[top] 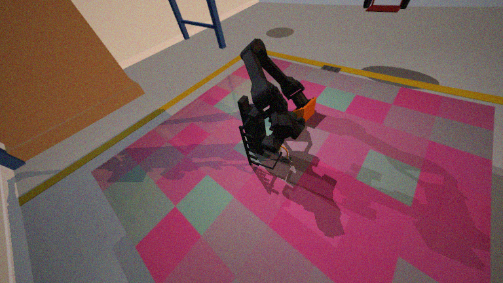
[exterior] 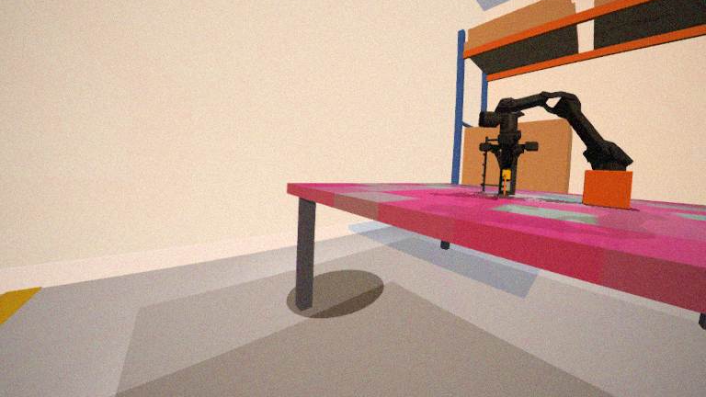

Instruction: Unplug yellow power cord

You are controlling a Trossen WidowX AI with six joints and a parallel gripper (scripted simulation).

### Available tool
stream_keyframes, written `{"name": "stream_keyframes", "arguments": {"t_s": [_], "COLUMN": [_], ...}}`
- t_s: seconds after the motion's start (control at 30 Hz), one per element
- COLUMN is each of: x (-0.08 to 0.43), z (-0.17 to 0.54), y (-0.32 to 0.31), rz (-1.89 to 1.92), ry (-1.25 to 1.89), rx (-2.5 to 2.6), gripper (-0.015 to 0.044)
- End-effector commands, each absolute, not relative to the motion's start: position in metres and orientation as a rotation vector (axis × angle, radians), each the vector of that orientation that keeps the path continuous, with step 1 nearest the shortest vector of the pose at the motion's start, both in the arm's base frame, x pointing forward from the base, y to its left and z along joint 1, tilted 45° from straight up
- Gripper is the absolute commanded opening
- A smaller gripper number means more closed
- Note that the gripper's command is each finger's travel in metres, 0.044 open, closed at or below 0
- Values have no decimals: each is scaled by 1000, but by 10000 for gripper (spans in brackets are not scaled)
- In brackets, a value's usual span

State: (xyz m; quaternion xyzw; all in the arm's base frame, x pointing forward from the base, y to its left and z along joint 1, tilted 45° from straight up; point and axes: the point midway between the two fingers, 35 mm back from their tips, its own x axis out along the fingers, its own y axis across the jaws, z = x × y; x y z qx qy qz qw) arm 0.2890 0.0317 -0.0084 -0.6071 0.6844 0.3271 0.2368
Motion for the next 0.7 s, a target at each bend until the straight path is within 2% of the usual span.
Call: {"name": "stream_keyframes", "arguments": {"t_s": [0.0,0.67], "x": [288,287], "z": [-4,-7], "y": [26,12], "rz": [898,897], "ry": [1879,1880], "rx": [-1670,-1670], "gripper": [160,160]}}
